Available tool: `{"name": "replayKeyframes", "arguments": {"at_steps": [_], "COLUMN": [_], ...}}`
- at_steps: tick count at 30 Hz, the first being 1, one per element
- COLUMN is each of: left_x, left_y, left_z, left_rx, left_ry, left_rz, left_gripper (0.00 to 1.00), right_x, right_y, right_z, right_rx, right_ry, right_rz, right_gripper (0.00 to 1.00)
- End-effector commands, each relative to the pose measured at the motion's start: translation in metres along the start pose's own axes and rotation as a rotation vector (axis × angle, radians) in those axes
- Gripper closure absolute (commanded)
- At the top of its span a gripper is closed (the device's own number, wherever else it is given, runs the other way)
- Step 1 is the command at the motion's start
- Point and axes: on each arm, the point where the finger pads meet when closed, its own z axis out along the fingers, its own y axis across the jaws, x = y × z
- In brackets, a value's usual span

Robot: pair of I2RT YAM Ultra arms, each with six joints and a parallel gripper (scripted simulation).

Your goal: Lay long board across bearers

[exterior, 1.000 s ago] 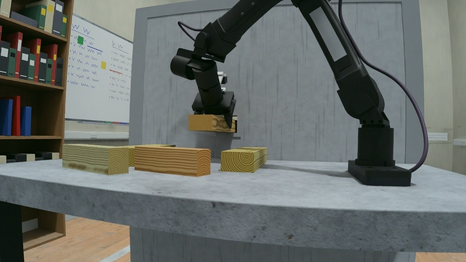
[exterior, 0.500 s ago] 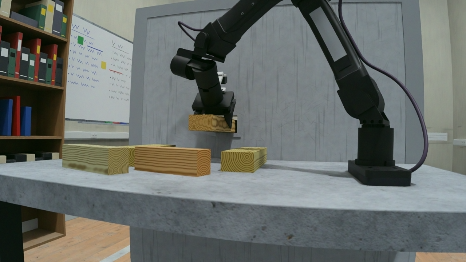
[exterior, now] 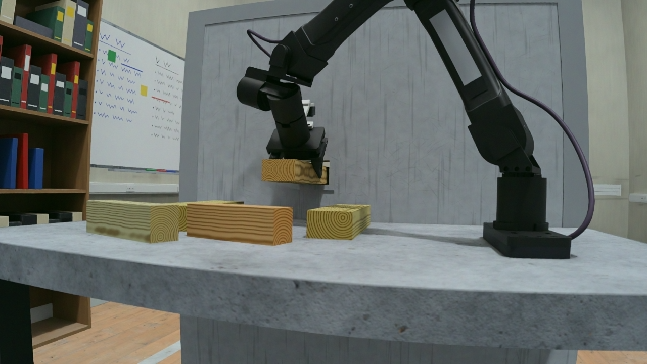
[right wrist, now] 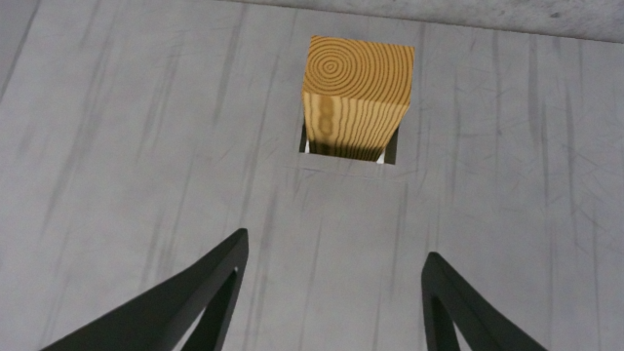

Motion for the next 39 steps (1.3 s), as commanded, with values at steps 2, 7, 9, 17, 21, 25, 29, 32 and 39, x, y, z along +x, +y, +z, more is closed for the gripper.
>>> {"name": "replayKeyframes", "arguments": {"at_steps": [2,7,9,17,21,25,29,32,39], "left_x": [-0.029,-0.029,-0.029,-0.029,-0.029,-0.029,-0.029,-0.029,-0.029], "left_y": [0.013,0.013,0.013,0.013,0.013,0.013,0.013,0.013,0.013], "left_z": [-0.017,-0.017,-0.017,-0.017,-0.017,-0.017,-0.017,-0.017,-0.017], "left_rx": [-0.043,-0.043,-0.043,-0.043,-0.043,-0.043,-0.043,-0.043,-0.043], "left_ry": [-0.071,-0.071,-0.071,-0.071,-0.071,-0.071,-0.071,-0.071,-0.071], "left_rz": [0.060,0.060,0.060,0.060,0.060,0.060,0.060,0.060,0.060], "left_gripper": [1.00,1.00,1.00,1.00,1.00,1.00,1.00,1.00,1.00], "right_x": [0.006,0.006,0.006,0.008,0.010,-0.010,-0.016,-0.019,-0.020], "right_y": [-0.005,-0.006,-0.005,-0.006,0.012,0.022,0.032,0.039,0.050], "right_z": [-0.018,-0.024,-0.031,-0.054,-0.063,-0.059,-0.067,-0.074,-0.089], "right_rx": [0.023,0.027,0.023,-0.039,-0.120,-0.179,-0.249,-0.296,-0.376], "right_ry": [0.017,0.018,0.017,0.018,-0.033,-0.123,-0.203,-0.263,-0.382], "right_rz": [-0.004,-0.001,-0.003,-0.019,-0.140,-0.332,-0.494,-0.602,-0.791], "right_gripper": [0.25,0.25,0.25,0.25,0.25,0.25,0.25,0.25,0.25]}}
